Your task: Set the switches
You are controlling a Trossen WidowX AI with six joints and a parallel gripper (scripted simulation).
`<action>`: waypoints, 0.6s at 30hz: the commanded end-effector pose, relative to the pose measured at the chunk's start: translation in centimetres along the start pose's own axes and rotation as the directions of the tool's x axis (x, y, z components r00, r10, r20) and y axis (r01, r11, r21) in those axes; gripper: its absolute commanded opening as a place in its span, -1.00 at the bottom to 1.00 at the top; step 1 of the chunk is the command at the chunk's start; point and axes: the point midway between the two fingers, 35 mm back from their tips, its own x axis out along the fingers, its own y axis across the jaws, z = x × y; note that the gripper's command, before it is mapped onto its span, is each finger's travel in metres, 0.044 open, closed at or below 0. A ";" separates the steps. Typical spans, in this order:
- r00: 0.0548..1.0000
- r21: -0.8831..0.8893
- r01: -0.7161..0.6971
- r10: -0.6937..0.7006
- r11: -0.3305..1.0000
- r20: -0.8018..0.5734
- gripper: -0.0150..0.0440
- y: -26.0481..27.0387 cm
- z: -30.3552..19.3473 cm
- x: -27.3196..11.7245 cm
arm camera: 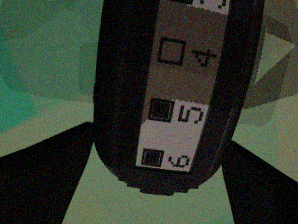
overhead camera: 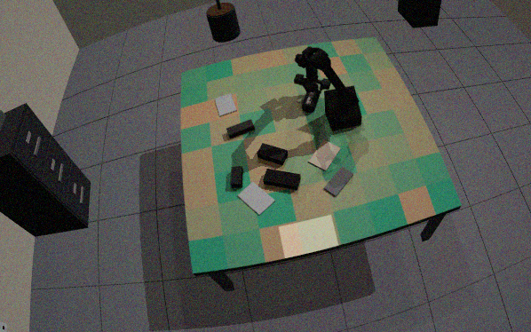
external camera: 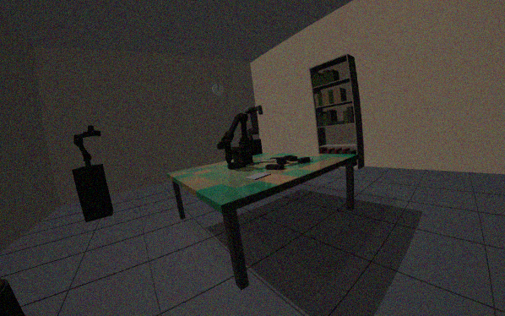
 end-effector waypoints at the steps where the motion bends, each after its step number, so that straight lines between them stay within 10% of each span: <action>1: 1.000 0.002 0.007 -0.007 1.000 0.002 0.64 -0.1 0.2 -0.6; 18: 1.000 0.002 0.007 -0.007 1.000 0.002 0.64 -0.1 0.5 -1.5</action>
